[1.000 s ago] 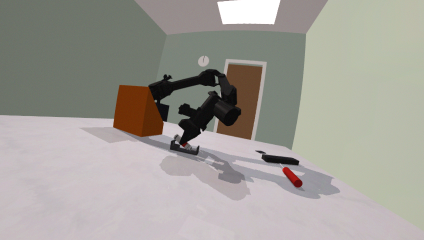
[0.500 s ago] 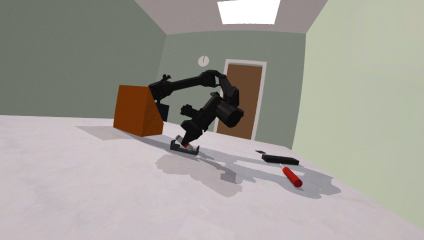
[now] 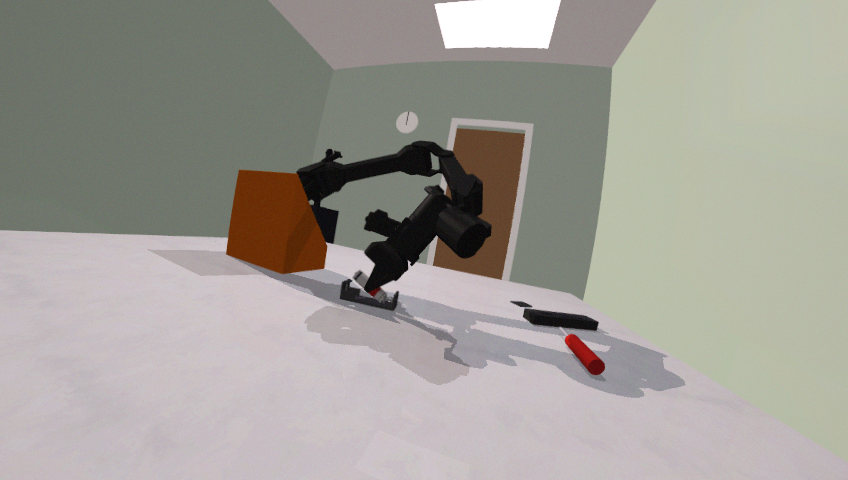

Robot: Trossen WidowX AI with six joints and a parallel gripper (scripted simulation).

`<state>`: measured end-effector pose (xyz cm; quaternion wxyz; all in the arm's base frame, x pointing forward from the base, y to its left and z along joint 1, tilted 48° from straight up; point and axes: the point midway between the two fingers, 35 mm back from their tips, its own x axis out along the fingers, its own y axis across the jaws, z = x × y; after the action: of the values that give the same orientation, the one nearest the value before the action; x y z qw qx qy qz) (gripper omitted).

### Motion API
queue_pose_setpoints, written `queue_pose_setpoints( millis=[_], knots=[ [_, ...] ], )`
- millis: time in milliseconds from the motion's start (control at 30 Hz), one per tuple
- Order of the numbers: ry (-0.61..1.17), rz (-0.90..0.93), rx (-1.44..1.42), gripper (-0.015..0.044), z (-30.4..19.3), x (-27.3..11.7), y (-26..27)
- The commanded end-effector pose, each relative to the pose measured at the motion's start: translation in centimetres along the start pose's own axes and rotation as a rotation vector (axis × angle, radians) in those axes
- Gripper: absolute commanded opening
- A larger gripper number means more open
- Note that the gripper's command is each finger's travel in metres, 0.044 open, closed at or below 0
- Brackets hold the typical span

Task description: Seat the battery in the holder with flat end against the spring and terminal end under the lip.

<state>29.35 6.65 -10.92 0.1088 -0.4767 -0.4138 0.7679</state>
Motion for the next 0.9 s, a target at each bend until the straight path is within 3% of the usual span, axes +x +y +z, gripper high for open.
queue_pose_setpoints(
  millis=[0, 867],
  knots=[
    [0.011, 0.005, -0.007, 0.0066, -0.62, -0.38, 0.05],
    [0.011, 0.005, -0.008, 0.0066, -1.16, -0.67, 0.08]
  ],
)
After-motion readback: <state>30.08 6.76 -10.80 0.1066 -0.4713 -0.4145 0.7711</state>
